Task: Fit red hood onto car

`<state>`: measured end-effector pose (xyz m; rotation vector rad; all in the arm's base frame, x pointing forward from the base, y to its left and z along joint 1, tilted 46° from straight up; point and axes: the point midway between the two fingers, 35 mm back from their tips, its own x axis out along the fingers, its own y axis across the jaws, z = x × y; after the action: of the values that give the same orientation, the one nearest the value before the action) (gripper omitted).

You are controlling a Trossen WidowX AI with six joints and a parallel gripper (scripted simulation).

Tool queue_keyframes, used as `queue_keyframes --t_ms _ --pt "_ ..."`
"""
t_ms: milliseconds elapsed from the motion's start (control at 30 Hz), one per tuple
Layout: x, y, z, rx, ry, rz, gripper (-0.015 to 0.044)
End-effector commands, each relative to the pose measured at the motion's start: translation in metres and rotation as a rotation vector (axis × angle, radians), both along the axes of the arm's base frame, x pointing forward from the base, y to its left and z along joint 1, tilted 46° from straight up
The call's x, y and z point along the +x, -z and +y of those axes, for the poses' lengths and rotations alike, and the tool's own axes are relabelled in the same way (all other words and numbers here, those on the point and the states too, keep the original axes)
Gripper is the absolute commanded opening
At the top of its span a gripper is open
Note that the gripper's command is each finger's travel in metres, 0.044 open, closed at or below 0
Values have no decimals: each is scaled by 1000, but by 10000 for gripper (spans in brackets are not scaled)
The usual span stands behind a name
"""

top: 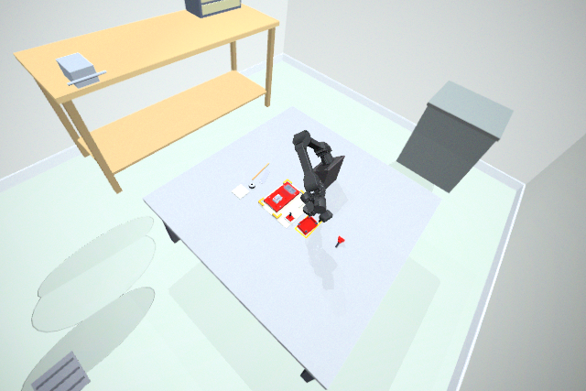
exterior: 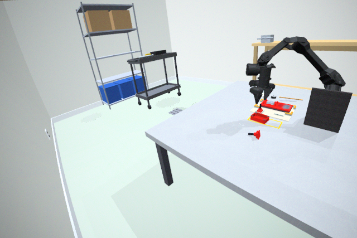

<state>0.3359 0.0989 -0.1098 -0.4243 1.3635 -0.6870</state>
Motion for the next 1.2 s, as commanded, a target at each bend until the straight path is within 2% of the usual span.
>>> queue_keyframes --t_ms 0,1167 --pt "1 9 -39 -62 -14 77 440" --pt "2 25 -53 -62 -14 76 440"
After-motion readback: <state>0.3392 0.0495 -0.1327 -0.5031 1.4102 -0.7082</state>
